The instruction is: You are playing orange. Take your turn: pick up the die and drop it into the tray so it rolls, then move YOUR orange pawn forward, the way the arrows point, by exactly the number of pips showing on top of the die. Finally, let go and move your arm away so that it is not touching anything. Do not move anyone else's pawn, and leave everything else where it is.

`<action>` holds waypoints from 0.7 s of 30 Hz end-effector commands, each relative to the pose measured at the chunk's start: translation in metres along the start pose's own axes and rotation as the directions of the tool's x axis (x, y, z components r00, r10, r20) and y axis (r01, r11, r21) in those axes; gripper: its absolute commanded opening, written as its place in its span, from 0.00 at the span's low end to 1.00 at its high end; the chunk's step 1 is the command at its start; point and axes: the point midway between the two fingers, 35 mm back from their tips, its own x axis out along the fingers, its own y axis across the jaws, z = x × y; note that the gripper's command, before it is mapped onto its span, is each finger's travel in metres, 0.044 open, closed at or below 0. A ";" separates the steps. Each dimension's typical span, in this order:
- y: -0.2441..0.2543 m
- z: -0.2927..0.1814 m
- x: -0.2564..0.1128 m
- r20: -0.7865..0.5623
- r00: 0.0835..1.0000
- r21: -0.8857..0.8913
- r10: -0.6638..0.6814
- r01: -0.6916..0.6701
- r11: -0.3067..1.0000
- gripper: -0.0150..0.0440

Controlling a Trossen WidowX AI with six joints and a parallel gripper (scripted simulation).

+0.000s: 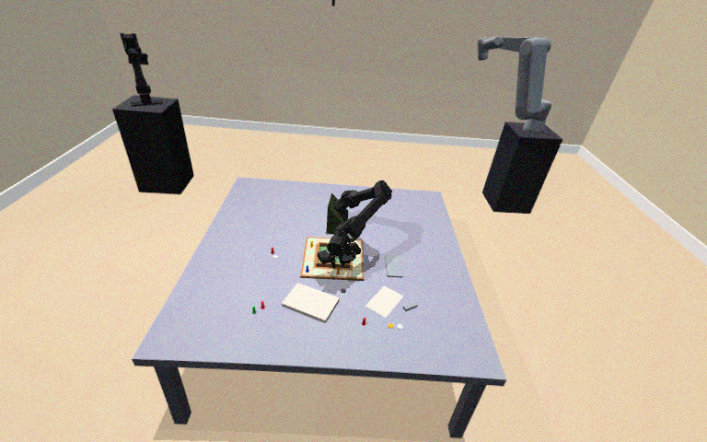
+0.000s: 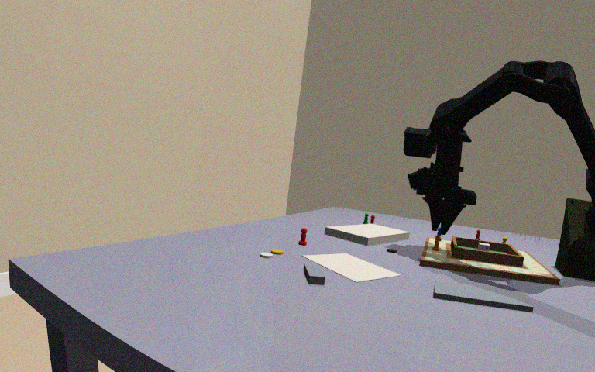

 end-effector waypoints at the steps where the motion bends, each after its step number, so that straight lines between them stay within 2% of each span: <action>1: 0.001 0.000 0.007 0.002 1.000 0.006 0.005 -0.005 1.000 0.59; 17: 0.001 0.000 0.031 0.003 1.000 0.006 0.007 -0.007 1.000 0.59; 21: 0.001 0.000 0.031 0.003 1.000 0.006 0.007 -0.007 1.000 0.42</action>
